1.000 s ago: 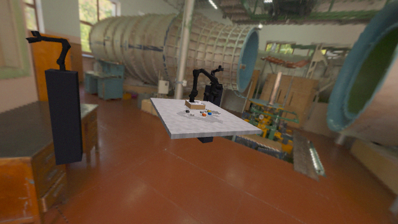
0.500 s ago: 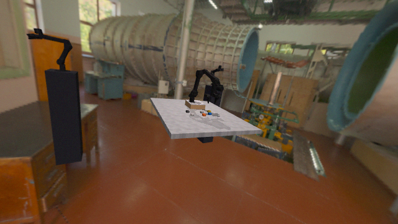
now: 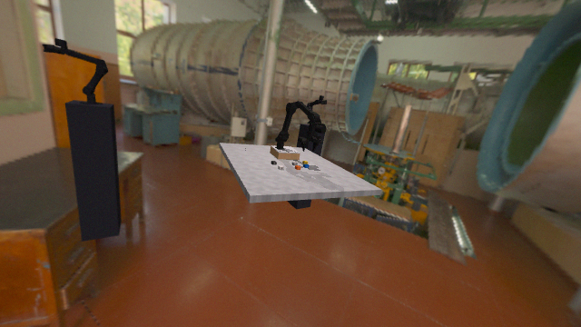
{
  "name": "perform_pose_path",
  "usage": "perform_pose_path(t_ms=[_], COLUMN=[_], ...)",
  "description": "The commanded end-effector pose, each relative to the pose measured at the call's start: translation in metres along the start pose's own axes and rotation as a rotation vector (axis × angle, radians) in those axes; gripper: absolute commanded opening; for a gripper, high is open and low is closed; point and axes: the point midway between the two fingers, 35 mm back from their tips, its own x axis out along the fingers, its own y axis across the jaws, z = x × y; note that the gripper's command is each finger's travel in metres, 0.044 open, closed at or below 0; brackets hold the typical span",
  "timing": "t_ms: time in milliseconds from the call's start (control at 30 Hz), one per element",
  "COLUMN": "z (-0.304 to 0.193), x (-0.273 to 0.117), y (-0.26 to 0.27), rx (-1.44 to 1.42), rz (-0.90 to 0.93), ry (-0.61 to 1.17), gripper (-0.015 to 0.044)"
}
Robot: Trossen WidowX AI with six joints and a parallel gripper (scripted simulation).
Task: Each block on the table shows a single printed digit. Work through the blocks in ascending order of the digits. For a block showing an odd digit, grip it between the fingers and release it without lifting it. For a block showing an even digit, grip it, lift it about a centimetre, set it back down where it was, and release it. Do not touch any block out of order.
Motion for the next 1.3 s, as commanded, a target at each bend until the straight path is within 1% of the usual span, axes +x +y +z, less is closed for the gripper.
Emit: perform_pose_path(t_ms=[0, 100, 167, 900, 967, 1167, 1267], z=[0.025, 0.044, 0.047, 0.048, 0.05, 0.045, 0.04], x=[0.0, -0.001, -0.001, -0.001, -0.001, -0.003, -0.004], y=[-0.04, -0.083, -0.093, -0.095, -0.115, -0.215, -0.238], rx=[0.014, 0.014, 0.014, 0.014, 0.014, 0.013, 0.013], rz=[-0.006, -0.01, -0.011, -0.011, -0.013, -0.023, -0.025], ry=[-0.003, -0.005, -0.005, -0.005, -0.005, -0.005, -0.005], gripper=[0.04, 0.04, 0.04, 0.04, 0.04, 0.04, 0.04])
